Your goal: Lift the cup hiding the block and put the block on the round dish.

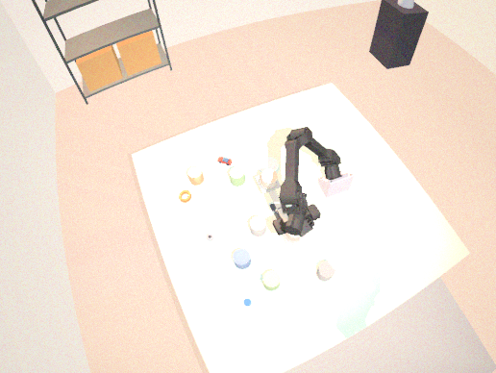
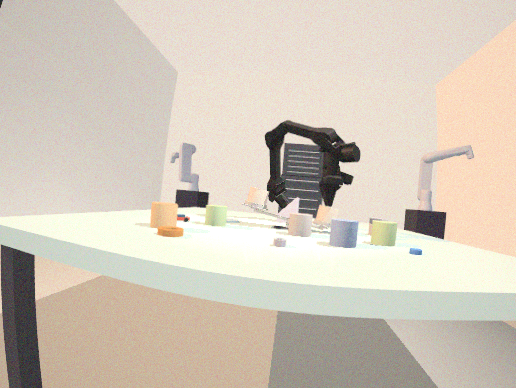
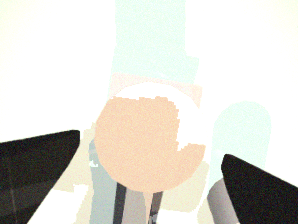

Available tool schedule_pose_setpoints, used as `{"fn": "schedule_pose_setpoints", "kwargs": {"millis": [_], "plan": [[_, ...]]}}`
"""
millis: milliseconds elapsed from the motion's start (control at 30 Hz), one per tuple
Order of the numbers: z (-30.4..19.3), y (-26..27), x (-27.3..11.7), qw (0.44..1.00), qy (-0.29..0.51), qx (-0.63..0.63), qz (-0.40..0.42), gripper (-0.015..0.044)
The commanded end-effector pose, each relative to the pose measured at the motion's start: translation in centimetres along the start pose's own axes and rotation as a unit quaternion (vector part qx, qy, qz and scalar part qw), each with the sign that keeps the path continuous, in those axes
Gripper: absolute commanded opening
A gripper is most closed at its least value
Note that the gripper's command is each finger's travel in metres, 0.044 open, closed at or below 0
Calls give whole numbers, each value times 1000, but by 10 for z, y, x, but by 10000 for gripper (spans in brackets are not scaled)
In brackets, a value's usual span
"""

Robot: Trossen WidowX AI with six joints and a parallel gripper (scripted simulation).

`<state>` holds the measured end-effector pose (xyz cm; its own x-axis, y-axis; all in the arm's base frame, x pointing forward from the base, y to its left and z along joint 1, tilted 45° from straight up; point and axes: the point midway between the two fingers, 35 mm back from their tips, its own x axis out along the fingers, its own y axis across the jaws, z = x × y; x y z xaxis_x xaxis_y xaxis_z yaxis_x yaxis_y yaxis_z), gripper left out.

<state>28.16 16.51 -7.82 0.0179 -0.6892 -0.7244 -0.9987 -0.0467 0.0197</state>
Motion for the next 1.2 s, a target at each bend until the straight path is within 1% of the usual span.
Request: {"fn": "schedule_pose_setpoints", "kwargs": {"millis": [0,900,1033,1167], "plan": [[0,0,8,1000,3,-3,-1,440],[-2,2,49,1000,4,-2,-1,440],[-2,2,49,1000,4,-2,-1,335],[-2,2,49,1000,4,-2,-1,308]]}}
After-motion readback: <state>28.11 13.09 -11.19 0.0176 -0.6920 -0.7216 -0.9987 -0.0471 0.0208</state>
